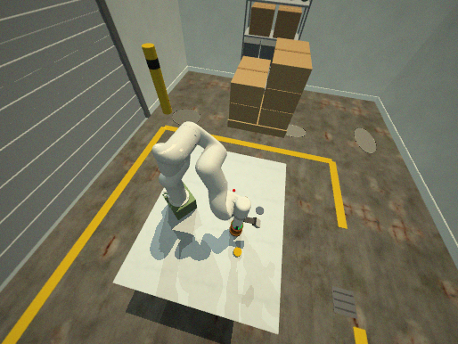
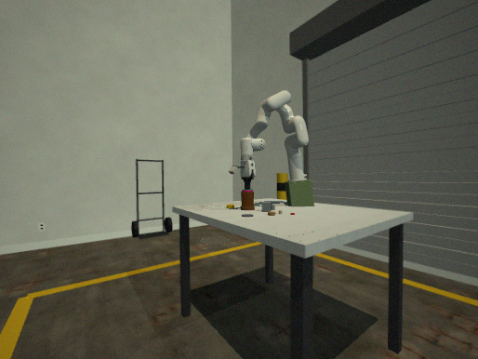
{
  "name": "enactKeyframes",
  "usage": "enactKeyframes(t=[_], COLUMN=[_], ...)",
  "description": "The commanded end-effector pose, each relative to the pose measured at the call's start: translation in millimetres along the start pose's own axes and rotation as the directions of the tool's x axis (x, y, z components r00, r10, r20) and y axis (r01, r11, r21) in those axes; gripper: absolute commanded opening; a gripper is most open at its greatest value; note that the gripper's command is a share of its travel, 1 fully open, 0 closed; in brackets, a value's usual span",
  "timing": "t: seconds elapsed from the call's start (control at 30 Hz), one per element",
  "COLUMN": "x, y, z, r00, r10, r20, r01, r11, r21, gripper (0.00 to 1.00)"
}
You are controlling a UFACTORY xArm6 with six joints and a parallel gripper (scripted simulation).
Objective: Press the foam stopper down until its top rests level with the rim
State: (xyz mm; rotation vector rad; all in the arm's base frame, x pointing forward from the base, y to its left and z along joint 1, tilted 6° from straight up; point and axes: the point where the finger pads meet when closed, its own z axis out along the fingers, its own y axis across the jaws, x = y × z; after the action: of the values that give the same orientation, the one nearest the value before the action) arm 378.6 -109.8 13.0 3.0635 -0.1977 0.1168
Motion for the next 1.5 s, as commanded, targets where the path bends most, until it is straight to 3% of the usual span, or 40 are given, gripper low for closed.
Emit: enactKeyframes(t=[0.0, 1.47], x=[2.0, 2.0], y=[0.3, 0.4], z=[0.5, 10.0], r00=[1.0, 1.0], r10=[0.0, 0.0], r20=[-0.004, -0.004], r01=[0.0, 0.0], r11=[1.0, 1.0], r21=[-0.001, -0.001], gripper=[0.0, 0.0])
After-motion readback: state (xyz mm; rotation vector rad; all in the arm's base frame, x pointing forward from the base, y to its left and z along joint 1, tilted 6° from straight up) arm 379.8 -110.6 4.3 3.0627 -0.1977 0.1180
